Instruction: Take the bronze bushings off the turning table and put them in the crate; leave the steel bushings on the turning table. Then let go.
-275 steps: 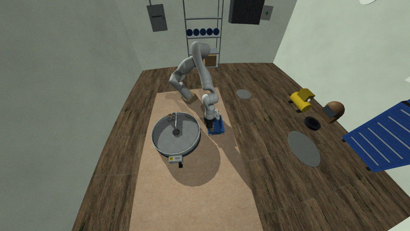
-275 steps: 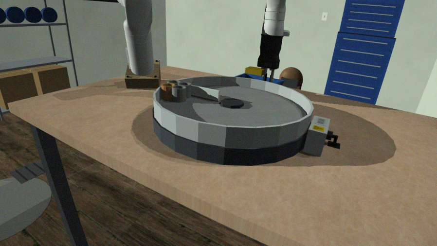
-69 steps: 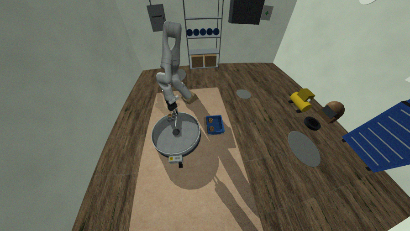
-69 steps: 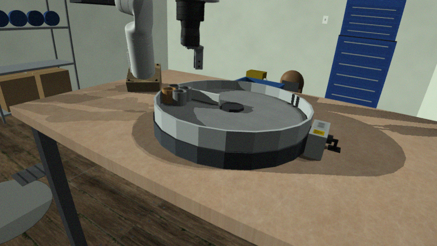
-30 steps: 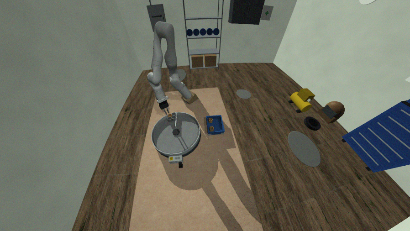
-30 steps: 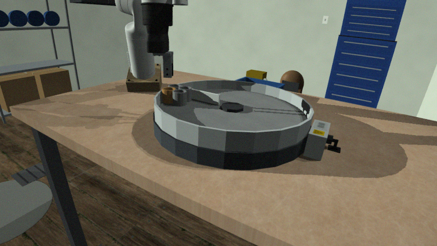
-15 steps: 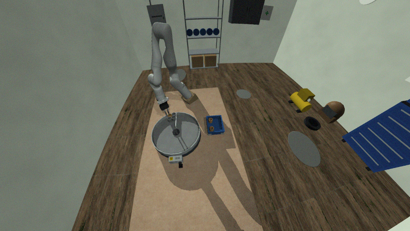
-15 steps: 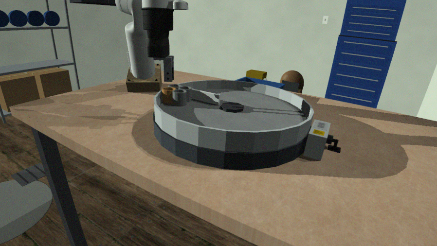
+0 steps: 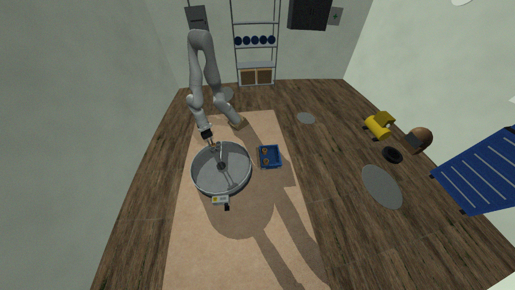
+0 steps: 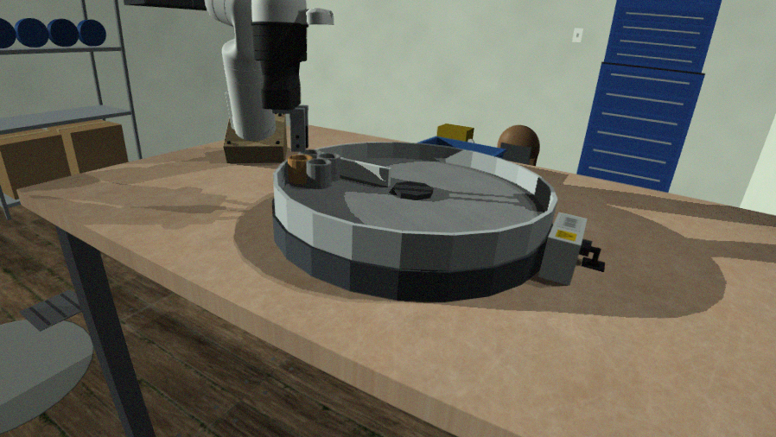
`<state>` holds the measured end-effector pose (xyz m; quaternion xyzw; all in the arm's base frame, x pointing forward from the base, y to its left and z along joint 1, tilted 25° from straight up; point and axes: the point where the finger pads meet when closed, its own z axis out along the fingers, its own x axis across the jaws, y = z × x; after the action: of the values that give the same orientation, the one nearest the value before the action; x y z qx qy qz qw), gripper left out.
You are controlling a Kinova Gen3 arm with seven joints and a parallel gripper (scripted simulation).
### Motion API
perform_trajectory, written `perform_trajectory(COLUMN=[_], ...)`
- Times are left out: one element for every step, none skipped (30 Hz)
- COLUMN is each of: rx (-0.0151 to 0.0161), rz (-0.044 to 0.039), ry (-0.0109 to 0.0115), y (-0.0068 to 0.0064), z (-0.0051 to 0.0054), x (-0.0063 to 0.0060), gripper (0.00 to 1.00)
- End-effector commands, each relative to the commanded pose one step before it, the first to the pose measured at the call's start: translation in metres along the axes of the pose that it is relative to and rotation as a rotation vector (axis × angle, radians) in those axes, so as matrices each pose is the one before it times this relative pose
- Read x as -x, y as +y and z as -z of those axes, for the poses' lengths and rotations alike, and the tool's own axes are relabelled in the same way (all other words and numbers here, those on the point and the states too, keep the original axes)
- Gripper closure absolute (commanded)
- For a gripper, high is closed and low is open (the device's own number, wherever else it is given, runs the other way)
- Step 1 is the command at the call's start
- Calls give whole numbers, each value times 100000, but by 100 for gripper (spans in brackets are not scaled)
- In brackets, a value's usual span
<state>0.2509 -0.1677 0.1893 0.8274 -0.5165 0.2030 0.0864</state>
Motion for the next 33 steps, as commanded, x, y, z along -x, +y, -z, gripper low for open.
perform_trajectory(rx=[164,-14,0,0,0,0,0,0,0,0,0,0,0,0,1,-5,-5,-5,-5,0,0,0,0,0,0,0,0,0,0,0,0,0,0], rz=[-1084,20,0,0,0,0,0,0,0,0,0,0,0,0,73,-53,-53,-53,-53,0,0,0,0,0,0,0,0,0,0,0,0,6,0], ry=[-1068,-17,0,0,0,0,0,0,0,0,0,0,0,0,29,-47,-47,-47,-47,0,0,0,0,0,0,0,0,0,0,0,0,5,0], y=[282,-5,0,0,0,0,0,0,0,0,0,0,0,0,-12,9,9,9,9,0,0,0,0,0,0,0,0,0,0,0,0,-1,0], z=[-804,-294,0,0,0,0,0,0,0,0,0,0,0,0,7,-10,-10,-10,-10,0,0,0,0,0,0,0,0,0,0,0,0,-89,-90], x=[157,5,0,0,0,0,0,0,0,0,0,0,0,0,6,4,4,4,4,0,0,0,0,0,0,0,0,0,0,0,0,0,0], gripper=[55,55,55,55,55,55,55,55,55,55,55,55,55,55,55,55,55,55,55,55,55,55,55,55,55,55,55,55,55,55,55,55,55])
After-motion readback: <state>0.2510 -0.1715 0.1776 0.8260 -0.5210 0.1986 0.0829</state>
